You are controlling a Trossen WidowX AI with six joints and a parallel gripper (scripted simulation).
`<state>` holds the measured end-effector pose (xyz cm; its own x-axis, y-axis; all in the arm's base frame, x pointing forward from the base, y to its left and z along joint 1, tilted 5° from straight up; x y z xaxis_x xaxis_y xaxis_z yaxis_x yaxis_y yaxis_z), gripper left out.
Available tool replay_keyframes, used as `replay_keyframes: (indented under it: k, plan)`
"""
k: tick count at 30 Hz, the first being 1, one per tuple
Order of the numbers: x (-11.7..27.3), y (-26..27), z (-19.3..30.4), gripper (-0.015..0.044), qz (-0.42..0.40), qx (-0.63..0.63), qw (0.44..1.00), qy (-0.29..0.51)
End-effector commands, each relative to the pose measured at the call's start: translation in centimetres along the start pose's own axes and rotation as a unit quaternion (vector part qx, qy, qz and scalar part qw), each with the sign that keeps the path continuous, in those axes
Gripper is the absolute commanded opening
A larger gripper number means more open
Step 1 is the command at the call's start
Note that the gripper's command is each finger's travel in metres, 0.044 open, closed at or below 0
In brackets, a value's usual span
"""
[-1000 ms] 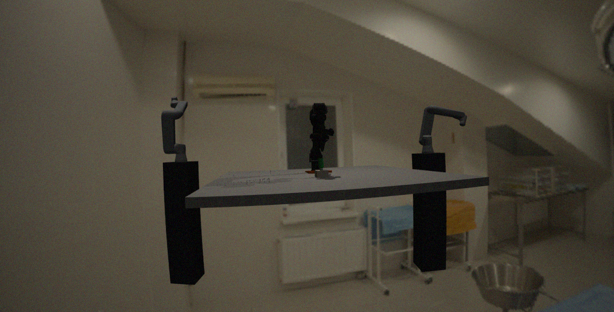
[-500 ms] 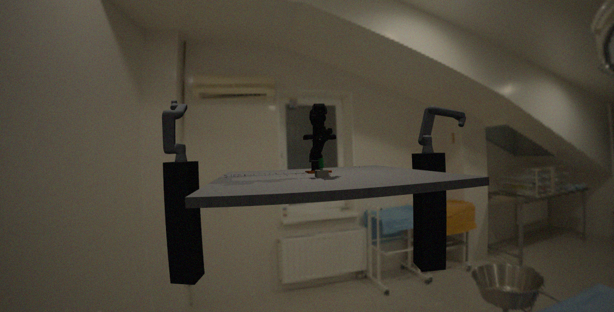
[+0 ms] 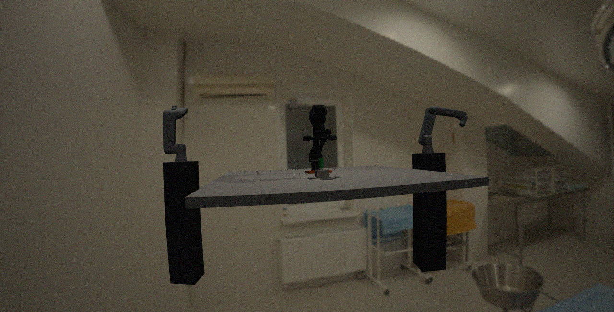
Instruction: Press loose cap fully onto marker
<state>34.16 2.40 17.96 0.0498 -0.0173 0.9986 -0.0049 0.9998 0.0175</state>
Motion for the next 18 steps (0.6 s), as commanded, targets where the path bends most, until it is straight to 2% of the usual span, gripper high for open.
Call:
replay_keyframes:
  k: [1, 18]
  plan:
    - [-0.6, 0.0, 0.1, 0.0000, -0.001, -0.003, 1.000, 0.002]
    - [-3.0, 0.0, 0.1, 0.0000, -0.001, -0.003, 1.000, 0.002]
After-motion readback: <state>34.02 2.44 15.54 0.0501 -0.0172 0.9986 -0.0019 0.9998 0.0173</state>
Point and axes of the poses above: the point midway between the two fingers, 35 mm back from their tips, its own x axis back along the fingers, its own y axis across the jaws, z = x × y, the point moved 4 cm from there along x, back along the fingers, and after that the axes turned 11 degrees about -x, right-handed, at the moved point
